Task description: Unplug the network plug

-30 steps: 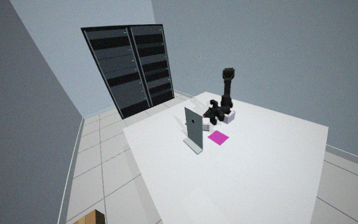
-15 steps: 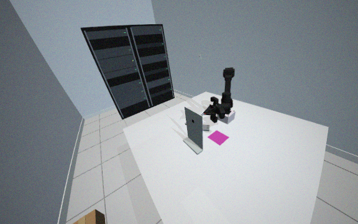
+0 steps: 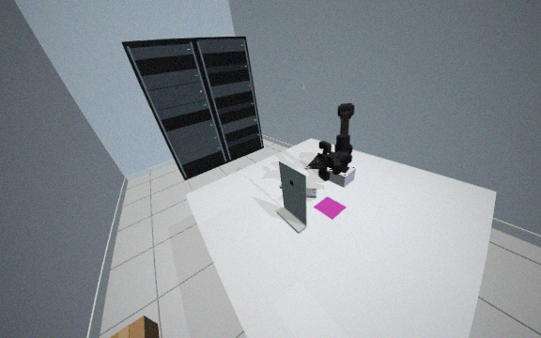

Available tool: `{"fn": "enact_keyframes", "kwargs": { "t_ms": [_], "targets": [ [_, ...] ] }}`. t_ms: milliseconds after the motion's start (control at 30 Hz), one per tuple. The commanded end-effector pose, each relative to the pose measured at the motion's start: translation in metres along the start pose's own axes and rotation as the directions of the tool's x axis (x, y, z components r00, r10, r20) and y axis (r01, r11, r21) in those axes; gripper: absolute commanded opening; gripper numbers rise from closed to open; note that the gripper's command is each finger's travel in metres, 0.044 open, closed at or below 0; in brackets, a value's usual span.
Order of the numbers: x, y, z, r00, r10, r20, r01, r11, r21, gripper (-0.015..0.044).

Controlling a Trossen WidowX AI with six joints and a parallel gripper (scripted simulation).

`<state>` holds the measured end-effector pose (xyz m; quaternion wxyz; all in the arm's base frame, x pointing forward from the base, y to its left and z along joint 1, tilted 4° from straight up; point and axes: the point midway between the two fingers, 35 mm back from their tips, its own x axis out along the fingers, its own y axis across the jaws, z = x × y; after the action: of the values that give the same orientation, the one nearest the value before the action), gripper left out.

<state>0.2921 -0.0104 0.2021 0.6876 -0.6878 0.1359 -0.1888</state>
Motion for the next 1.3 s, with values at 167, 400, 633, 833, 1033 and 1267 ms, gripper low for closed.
{"fn": "enact_keyframes", "kwargs": {
  "t_ms": [167, 400, 633, 833, 1033, 1267],
  "targets": [
    [-0.005, -0.014, -0.005, 1.0, -0.004, -0.007, 0.004, 1.0, 0.001, 0.0],
    [-0.005, -0.006, 0.001, 0.999, 0.035, 0.034, -0.034, 0.999, -0.039, 0.0],
    [-0.004, 0.023, 0.016, 0.976, 0.167, 0.139, -0.147, 0.978, -0.148, 0.0],
    [-0.008, 0.05, 0.026, 0.931, 0.297, 0.213, -0.246, 0.94, -0.234, 0.0],
    [-0.017, 0.077, 0.033, 0.86, 0.432, 0.271, -0.346, 0.885, -0.312, 0.0],
    [-0.033, 0.108, 0.036, 0.745, 0.586, 0.319, -0.46, 0.797, -0.391, 0.0]
  ]
}}
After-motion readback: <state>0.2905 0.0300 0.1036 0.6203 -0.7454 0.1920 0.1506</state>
